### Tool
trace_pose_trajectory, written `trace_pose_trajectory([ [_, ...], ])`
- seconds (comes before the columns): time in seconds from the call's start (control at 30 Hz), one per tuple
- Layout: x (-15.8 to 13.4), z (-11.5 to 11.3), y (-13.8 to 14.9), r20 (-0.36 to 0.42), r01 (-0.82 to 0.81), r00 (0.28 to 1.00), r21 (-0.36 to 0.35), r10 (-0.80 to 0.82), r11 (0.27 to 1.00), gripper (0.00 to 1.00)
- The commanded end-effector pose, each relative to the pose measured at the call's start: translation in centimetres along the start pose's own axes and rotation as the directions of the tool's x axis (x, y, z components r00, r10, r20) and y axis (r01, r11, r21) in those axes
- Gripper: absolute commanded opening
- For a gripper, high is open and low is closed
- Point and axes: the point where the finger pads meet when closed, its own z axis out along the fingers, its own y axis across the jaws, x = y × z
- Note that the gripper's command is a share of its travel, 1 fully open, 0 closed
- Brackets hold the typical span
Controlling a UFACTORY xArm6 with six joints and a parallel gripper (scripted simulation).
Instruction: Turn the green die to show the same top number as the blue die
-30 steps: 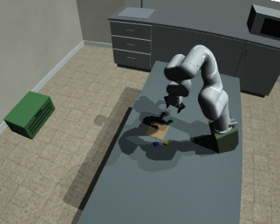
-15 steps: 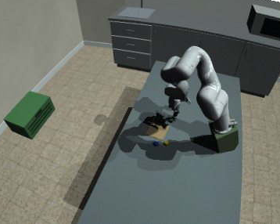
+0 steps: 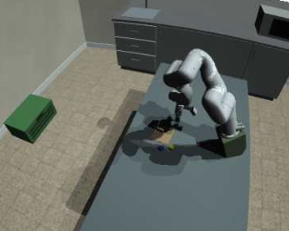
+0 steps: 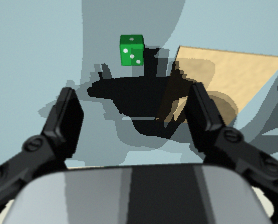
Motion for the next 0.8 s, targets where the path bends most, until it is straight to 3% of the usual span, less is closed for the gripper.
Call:
trace_pose_trajectory([
  [0.0, -0.11, -0.04, -0.05, -0.005, -0.011, 1.000, 0.000, 0.011, 1.000, 1.00],
  [0.03, -0.11, -0.04, -0.05, -0.005, -0.012, 1.000, 0.000, 0.012, 1.000, 1.00],
  [0.07, -0.11, -0.04, -0.05, -0.005, -0.012, 1.000, 0.000, 0.012, 1.000, 0.42],
  [0.77, -0.11, -0.04, -0.05, -0.005, -0.012, 1.000, 0.000, 0.012, 1.000, 0.42],
])
